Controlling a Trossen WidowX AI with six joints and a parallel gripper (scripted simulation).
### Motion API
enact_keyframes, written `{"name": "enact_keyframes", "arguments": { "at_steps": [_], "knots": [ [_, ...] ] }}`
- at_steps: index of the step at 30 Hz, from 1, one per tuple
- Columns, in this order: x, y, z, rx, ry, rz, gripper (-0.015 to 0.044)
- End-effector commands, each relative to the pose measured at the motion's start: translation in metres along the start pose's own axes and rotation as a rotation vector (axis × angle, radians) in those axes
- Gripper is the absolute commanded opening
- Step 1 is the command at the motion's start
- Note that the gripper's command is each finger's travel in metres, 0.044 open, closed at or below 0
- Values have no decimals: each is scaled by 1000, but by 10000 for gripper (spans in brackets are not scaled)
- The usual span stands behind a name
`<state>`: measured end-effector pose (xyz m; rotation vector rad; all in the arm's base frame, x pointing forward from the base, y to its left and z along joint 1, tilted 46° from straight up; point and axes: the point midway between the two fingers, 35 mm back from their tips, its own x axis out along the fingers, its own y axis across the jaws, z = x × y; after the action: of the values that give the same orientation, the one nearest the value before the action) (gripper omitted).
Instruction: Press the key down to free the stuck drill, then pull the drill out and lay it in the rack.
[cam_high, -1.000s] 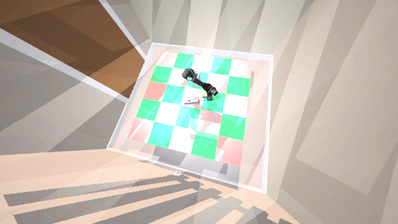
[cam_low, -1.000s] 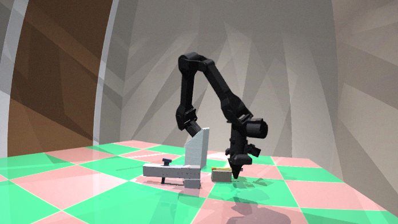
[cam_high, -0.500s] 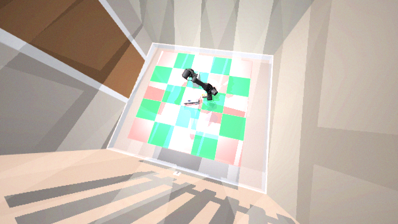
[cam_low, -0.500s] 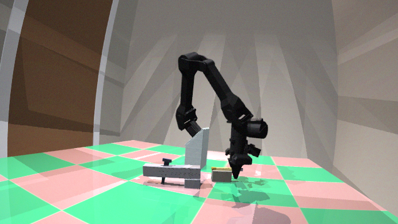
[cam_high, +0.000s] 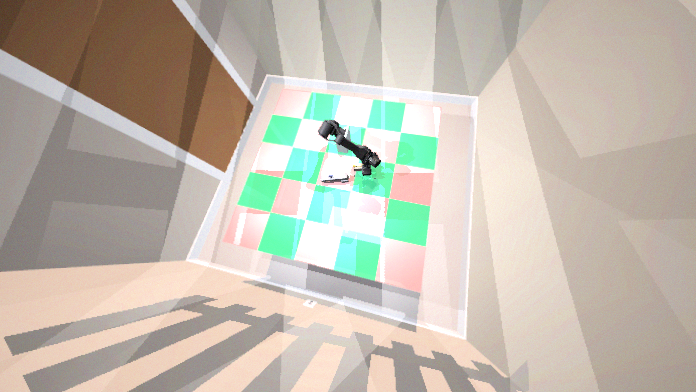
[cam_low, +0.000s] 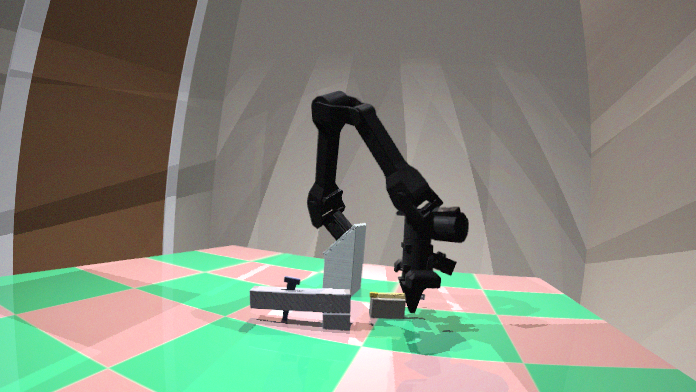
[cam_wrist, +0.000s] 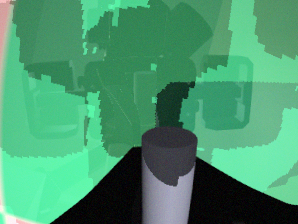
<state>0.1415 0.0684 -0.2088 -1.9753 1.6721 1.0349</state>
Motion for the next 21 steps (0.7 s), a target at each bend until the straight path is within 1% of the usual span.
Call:
{"name": "enact_keyframes", "arguments": {
  "at_steps": [1, 20, 21],
  "knots": [
    [7, 1, -5, 2, 18, 6, 0],
    [7, 1, -5, 2, 18, 6, 0],
    [0, 0, 0, 0, 0, 0, 26]
  ]
}}
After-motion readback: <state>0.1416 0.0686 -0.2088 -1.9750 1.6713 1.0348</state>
